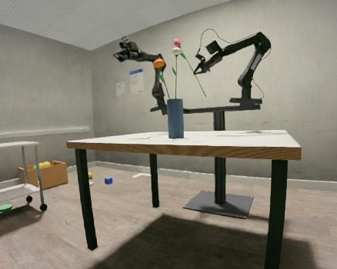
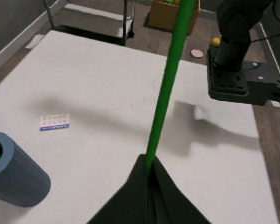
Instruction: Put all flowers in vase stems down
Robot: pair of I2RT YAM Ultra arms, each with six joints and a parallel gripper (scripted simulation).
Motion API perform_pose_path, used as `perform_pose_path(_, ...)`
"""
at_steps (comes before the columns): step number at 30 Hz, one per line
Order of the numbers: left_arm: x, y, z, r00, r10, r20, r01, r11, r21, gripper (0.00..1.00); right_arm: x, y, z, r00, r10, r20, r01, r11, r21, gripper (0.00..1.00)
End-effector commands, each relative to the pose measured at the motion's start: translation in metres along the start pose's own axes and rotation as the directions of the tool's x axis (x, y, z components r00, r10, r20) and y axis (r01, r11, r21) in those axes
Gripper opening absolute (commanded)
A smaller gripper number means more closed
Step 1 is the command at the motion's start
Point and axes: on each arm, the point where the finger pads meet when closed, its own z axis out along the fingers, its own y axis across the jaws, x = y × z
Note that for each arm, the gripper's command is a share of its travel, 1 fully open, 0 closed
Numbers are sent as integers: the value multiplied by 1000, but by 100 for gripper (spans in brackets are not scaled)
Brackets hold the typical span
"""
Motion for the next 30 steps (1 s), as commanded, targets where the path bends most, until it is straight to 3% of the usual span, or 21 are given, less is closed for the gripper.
perform_pose_path(1, -30, 0, -9, 988, 9, 155, -10, 1000, 7, 0, -7, -1, 0, 1000, 6, 20, -6, 1000, -5, 30)
perform_pose_path(16, -38, 0, -13, 945, 3, 328, -8, 1000, 12, 0, -7, -1, 0, 1000, 6, 20, -6, 1000, -5, 30)
perform_pose_path(30, -36, 2, -11, 917, -11, 400, 2, 1000, 24, 0, -7, -1, 0, 1000, 6, 20, -6, 1000, -5, 30)
